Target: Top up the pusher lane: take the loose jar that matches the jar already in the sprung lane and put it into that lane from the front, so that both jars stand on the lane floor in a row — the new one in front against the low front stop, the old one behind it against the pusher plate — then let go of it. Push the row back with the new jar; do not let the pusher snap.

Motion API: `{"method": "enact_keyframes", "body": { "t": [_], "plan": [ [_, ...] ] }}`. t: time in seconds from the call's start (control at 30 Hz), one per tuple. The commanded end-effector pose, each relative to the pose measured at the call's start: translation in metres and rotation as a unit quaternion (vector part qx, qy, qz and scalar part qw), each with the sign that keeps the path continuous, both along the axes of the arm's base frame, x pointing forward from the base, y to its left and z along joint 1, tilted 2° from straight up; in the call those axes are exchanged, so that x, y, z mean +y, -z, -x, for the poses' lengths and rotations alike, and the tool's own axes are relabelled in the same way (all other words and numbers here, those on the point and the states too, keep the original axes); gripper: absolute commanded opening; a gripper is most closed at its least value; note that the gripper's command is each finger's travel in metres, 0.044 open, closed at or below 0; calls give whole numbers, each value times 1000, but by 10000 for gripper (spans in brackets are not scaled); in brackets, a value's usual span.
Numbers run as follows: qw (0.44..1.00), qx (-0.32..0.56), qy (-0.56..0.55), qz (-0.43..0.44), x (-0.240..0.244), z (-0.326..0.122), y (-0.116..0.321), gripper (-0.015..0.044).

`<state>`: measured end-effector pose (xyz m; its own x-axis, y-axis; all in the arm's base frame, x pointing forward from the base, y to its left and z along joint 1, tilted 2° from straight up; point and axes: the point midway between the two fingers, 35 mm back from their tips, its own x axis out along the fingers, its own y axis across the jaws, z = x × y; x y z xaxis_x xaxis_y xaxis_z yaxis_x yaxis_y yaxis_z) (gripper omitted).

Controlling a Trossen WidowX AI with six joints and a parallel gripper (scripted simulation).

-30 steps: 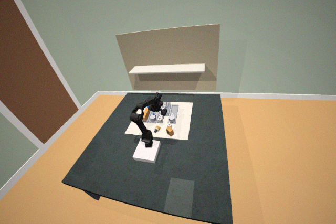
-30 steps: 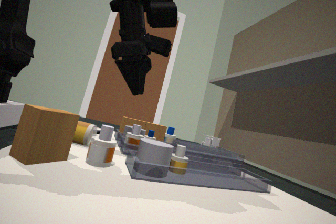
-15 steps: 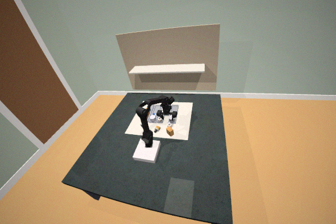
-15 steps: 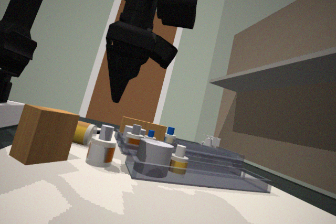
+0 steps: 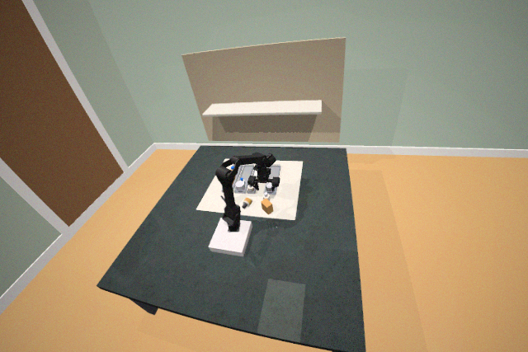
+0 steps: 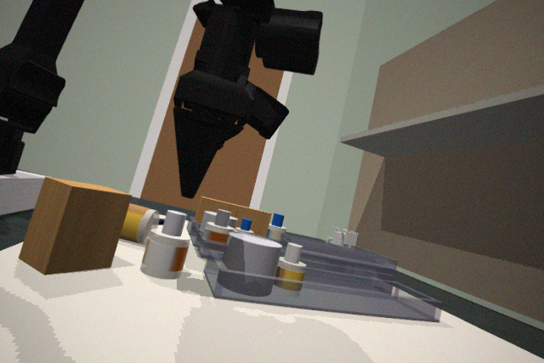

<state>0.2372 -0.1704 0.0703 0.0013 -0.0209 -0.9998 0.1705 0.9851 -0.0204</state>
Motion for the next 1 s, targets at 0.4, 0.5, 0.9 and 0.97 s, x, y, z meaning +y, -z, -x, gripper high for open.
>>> {"method": "enact_keyframes", "body": {
  "t": [0.4, 0.5, 0.9, 0.97],
  "plan": [
    [1000, 7, -3, -2, 1, 4, 29, 440],
    [1000, 7, -3, -2, 1, 4, 34, 440],
    [1000, 7, -3, -2, 1, 4, 53, 440],
    [1000, 7, -3, -2, 1, 4, 56, 440]
  ]
}}
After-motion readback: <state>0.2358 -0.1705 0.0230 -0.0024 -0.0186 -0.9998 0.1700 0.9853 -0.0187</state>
